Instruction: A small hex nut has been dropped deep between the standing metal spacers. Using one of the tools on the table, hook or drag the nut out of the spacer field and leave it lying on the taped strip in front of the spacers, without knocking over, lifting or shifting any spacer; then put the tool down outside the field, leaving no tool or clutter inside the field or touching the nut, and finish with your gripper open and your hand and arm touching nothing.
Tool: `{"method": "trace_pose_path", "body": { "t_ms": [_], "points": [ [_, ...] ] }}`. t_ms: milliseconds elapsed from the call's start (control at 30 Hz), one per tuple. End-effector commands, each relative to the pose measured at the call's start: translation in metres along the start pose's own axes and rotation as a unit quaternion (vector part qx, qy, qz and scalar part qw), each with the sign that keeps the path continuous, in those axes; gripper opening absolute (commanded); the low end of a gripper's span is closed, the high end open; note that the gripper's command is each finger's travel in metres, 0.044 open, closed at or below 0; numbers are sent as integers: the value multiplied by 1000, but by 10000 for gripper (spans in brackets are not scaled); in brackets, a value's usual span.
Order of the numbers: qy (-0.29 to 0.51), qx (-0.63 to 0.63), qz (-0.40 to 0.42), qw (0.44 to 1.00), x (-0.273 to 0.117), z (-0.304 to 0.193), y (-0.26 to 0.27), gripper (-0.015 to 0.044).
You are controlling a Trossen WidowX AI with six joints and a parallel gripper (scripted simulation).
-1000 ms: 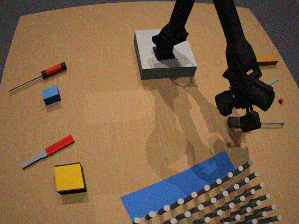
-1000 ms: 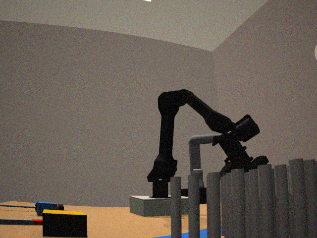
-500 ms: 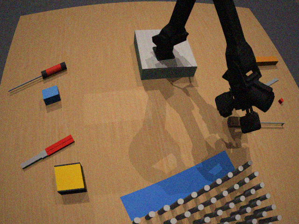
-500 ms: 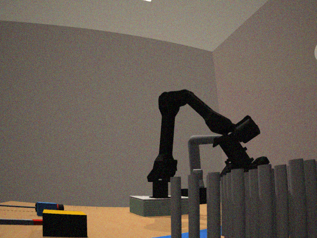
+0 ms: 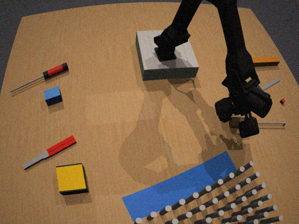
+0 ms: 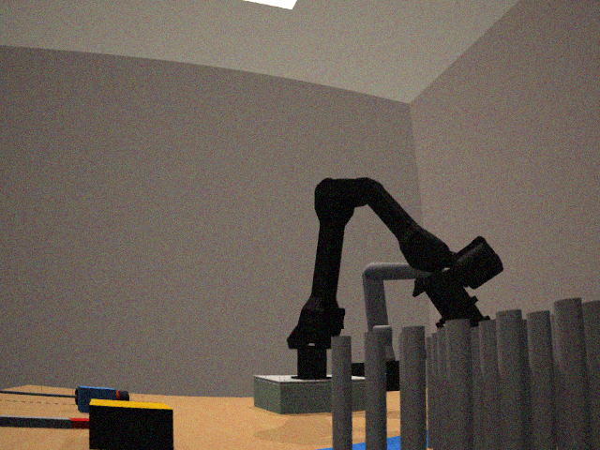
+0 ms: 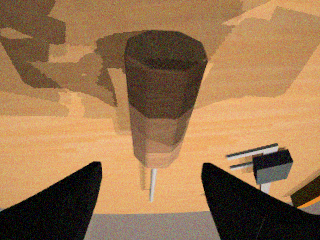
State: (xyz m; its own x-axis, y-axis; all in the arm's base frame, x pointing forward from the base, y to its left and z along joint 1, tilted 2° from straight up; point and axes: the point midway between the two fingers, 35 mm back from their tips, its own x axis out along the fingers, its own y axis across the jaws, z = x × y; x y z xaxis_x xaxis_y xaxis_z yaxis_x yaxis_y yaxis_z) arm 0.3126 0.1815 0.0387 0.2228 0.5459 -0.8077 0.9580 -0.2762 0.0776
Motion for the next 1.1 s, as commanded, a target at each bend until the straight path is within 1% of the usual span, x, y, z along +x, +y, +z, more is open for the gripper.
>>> {"method": "trace_pose_path", "body": {
  "t_ms": [0,733,833,1067],
  "points": [
    [-3,1,-5,1000,8,8,-3,280],
    [-3,1,-5,1000,34,27,-4,280],
    [-3,1,-5,1000,34,27,-4,201],
    [-3,1,-5,1000,34,27,-4,155]
  ]
}}
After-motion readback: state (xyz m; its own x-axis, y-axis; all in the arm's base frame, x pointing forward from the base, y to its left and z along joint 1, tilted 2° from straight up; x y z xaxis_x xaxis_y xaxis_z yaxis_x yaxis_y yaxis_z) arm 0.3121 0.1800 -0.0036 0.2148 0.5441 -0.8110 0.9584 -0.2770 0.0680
